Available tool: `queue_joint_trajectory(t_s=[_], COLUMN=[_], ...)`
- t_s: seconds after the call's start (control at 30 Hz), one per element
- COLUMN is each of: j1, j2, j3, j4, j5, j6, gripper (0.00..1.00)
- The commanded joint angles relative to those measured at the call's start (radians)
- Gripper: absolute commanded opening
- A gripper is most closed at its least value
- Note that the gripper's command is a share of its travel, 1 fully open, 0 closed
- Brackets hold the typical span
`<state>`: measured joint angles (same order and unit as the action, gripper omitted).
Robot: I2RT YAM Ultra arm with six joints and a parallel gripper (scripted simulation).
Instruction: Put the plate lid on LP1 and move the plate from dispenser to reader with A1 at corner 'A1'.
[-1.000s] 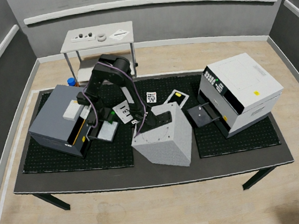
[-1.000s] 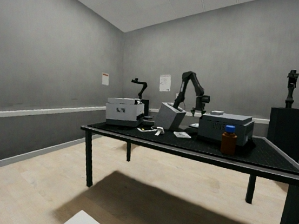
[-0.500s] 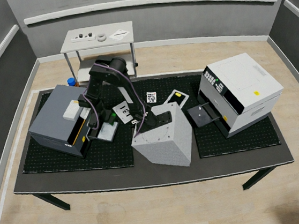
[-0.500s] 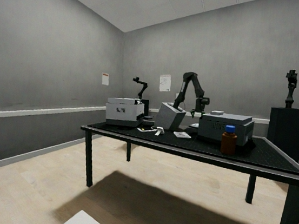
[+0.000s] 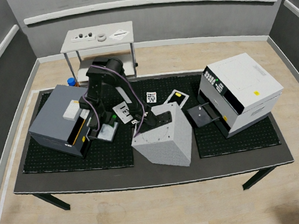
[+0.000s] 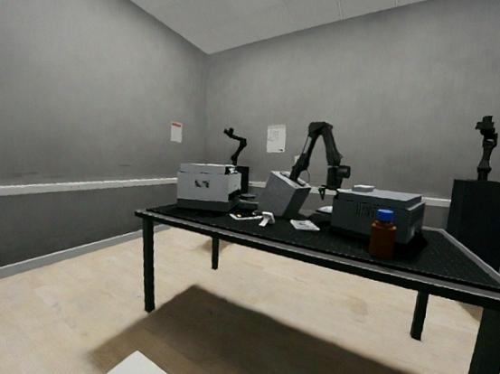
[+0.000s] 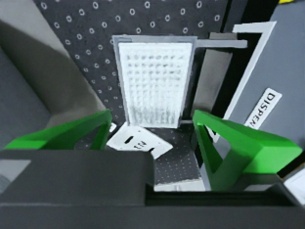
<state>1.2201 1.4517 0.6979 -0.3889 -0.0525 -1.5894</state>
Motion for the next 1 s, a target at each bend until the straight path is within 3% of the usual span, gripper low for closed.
queue_joint_trajectory(t_s=[0.0,0.97], j1=[0.01,0.015], j2=[0.025,0.163], j3=[-0.022,-0.023], j4=[0.037,0.191], j5=[0.001,0.004], j6=[0.01,0.017], gripper=[1.0,1.0])
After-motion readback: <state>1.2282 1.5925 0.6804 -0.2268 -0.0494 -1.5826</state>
